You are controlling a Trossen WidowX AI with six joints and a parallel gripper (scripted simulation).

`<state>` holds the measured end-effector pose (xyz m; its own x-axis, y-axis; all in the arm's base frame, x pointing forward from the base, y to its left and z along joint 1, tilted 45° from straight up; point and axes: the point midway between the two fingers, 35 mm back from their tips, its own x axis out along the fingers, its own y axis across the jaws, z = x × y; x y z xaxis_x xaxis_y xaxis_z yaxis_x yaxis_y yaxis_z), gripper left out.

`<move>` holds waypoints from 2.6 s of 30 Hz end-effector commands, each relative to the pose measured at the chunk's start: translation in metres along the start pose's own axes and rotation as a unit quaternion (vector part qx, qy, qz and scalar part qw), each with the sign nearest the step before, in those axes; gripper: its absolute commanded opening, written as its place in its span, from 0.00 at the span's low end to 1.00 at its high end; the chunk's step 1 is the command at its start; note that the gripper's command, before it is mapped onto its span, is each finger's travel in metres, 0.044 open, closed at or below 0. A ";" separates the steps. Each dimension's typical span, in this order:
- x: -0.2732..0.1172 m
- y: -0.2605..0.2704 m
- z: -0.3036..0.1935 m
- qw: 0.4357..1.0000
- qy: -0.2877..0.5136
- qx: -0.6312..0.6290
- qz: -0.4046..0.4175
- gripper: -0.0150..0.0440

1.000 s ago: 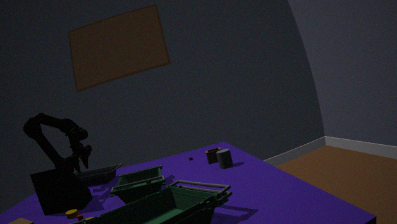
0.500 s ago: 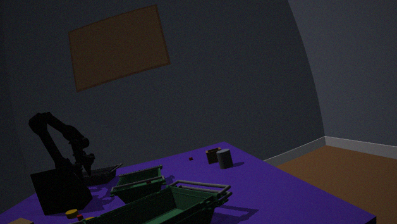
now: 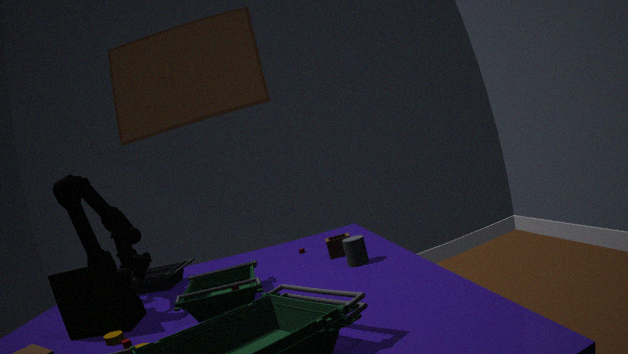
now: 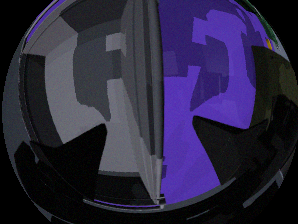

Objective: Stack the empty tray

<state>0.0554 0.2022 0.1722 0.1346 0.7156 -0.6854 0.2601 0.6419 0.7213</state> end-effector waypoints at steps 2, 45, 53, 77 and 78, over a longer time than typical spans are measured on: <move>0.003 -0.002 0.000 1.000 -0.002 0.002 -0.003 1.00; 0.003 -0.002 0.000 1.000 -0.002 0.002 -0.003 0.32; -0.013 0.001 0.002 1.000 -0.002 0.001 -0.004 0.25; -0.078 -0.001 0.000 1.000 -0.003 0.000 -0.004 0.25; -0.078 -0.001 0.000 1.000 -0.003 0.000 -0.004 0.25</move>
<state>0.0452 0.1469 0.2143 0.1284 0.6862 -0.7160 0.2771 0.6684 0.6903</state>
